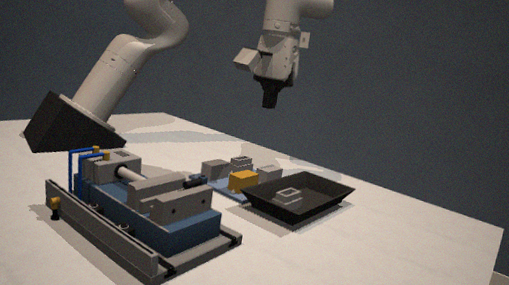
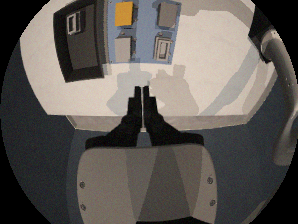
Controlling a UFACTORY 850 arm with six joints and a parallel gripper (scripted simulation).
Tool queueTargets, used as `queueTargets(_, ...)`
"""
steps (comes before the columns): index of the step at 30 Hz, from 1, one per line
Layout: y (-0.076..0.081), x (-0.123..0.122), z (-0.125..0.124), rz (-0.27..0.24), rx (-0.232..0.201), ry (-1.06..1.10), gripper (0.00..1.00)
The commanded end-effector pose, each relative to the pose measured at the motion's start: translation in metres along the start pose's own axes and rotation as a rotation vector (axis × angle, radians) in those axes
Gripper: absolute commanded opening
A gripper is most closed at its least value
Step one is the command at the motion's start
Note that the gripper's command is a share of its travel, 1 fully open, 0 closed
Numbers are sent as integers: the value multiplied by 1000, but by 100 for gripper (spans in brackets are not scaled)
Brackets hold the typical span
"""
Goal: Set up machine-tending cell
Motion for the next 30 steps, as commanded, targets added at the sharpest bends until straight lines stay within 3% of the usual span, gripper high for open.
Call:
queueTargets(1, 0, 0, -1, 0, 2, 0, 0)
queueTargets(11, -7, 0, -1, 0, 2, 0, 0)
queueTargets(30, -40, 0, -1, 0, 2, 0, 0)
Point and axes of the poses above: the point where the finger pads meet when closed, its own y axis back along the fingers, its own z axis across the jaws, x = y × z, the point moved 7 cm from there along y, back along the fingers, and after that the axes turned 3 degrees about -y, right-handed, at the moved point
